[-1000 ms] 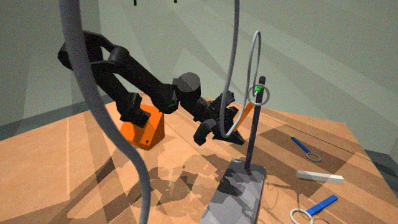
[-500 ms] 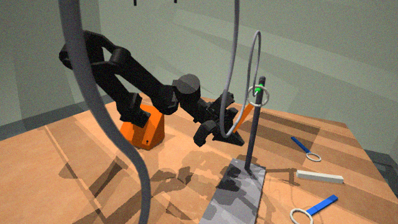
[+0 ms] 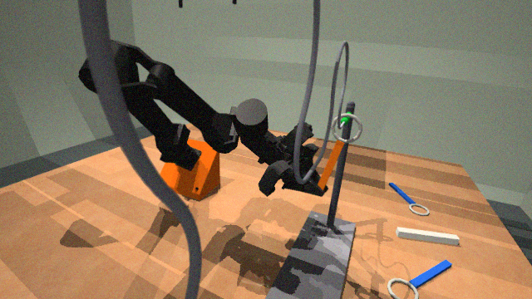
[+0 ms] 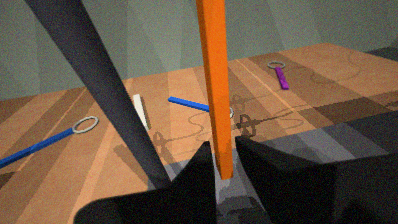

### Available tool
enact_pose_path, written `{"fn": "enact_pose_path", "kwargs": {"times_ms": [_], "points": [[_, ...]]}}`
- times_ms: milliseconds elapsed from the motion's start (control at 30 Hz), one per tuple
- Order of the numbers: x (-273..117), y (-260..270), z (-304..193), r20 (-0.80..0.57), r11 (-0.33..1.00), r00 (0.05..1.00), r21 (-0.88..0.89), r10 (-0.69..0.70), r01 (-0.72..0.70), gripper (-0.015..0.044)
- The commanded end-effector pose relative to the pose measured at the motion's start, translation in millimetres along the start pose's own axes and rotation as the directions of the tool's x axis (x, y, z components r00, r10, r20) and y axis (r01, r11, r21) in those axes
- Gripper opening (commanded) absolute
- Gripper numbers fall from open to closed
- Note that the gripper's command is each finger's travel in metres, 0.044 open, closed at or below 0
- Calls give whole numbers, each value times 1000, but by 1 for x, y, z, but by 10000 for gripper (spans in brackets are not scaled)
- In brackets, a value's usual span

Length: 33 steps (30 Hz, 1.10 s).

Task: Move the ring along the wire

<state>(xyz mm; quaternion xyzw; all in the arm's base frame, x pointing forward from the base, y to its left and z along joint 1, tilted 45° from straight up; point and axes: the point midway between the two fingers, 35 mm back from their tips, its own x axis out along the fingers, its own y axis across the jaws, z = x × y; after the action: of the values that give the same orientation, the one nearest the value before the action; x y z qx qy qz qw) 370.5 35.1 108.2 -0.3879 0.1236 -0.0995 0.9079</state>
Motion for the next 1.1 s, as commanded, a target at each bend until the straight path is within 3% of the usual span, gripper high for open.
{"fn": "enact_pose_path", "kwargs": {"times_ms": [0,467,1067], "points": [[-3,0,0,-2,1000,1000,0,0,0,160],[-49,1,-1,-2,1000,1000,-4,4,-4,160],[-50,1,-1,-2,1000,1000,-4,4,-4,160]]}}
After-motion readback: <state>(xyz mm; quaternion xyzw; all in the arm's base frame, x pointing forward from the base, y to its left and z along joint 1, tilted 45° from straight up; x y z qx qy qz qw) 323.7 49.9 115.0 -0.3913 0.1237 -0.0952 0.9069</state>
